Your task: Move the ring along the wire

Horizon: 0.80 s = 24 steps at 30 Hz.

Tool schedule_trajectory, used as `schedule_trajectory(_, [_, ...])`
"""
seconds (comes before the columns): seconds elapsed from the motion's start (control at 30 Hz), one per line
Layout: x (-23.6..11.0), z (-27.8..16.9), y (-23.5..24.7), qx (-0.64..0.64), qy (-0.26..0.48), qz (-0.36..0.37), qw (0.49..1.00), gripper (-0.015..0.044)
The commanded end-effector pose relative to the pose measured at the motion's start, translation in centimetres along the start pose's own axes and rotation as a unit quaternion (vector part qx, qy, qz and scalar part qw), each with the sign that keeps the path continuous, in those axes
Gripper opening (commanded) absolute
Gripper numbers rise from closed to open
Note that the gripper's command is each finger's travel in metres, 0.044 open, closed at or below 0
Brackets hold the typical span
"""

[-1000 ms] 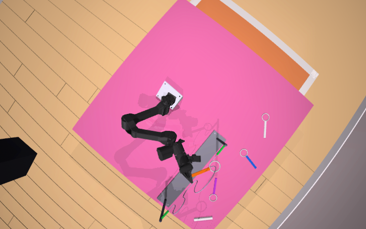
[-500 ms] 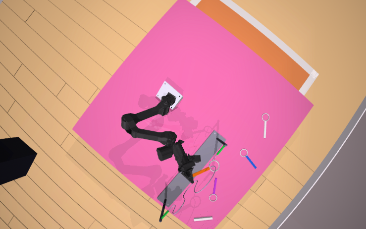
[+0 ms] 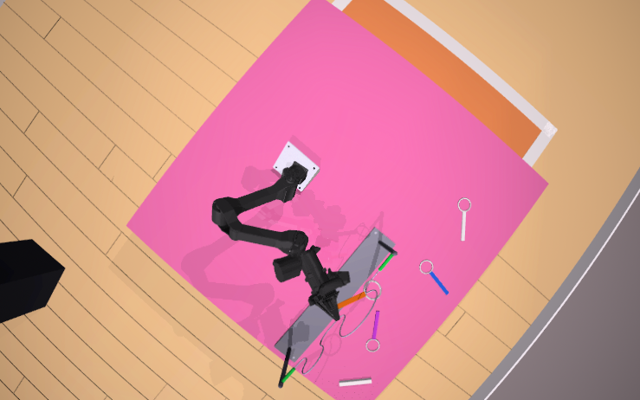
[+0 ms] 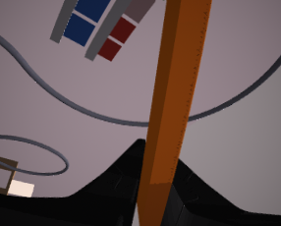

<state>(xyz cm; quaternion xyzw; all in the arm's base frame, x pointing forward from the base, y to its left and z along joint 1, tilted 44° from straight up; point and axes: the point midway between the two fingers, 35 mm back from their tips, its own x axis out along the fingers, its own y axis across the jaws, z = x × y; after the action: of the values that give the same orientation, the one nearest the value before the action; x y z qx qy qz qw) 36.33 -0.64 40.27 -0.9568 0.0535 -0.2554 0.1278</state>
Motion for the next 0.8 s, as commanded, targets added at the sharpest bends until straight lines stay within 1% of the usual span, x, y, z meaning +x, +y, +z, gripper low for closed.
schedule_trajectory(0.0, [-0.1,-0.2,-0.1,-0.015,0.000,-0.010,1.000,-0.0150])
schedule_trajectory(0.37, [-0.1,-0.3,0.4,-0.035,-0.001,-0.021,0.999,-0.0150])
schedule_trajectory(0.77, [-0.3,-0.6,2.7,0.008,0.005,0.002,1.000,-0.0150])
